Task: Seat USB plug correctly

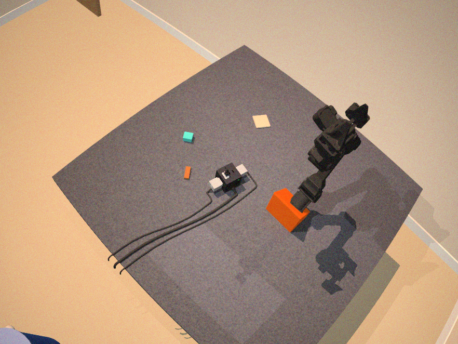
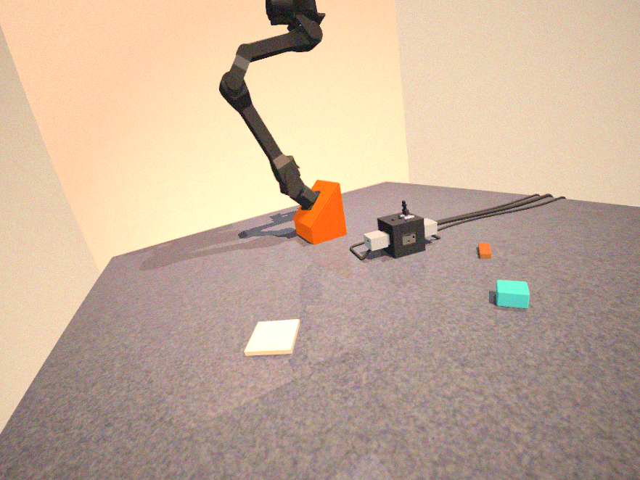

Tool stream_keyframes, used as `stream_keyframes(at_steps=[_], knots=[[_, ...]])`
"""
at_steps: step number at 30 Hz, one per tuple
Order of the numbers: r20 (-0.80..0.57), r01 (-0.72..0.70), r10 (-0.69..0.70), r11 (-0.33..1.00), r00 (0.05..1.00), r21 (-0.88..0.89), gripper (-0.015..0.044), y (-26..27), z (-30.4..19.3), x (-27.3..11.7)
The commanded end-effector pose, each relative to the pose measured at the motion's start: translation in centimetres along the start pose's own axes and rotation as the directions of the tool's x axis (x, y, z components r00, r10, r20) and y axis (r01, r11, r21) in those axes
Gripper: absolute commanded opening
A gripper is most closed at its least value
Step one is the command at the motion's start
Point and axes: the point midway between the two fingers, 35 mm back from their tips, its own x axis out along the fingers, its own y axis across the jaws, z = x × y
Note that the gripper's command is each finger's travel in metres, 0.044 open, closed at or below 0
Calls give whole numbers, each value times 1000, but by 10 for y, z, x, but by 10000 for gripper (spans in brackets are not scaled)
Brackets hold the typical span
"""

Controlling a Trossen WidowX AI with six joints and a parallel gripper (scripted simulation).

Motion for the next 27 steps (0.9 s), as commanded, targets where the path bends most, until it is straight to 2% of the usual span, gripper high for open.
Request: stream_keyframes(at_steps=[1, 4, 8, 12, 19, 27], knots=[[9, 18, -18, 1000, 1000, 5, 426, -5, 4, -1], [136, 245, -256, 965, 957, 92, 440, -65, 54, -17], [223, 374, -403, 913, 888, 163, 440, -102, 88, -38], [332, 504, -572, 819, 750, 274, 440, -145, 132, -76], [475, 609, -773, 629, 420, 484, 440, -196, 198, -164], [532, 555, -846, 424, -41, 716, 440, -219, 253, -289]])
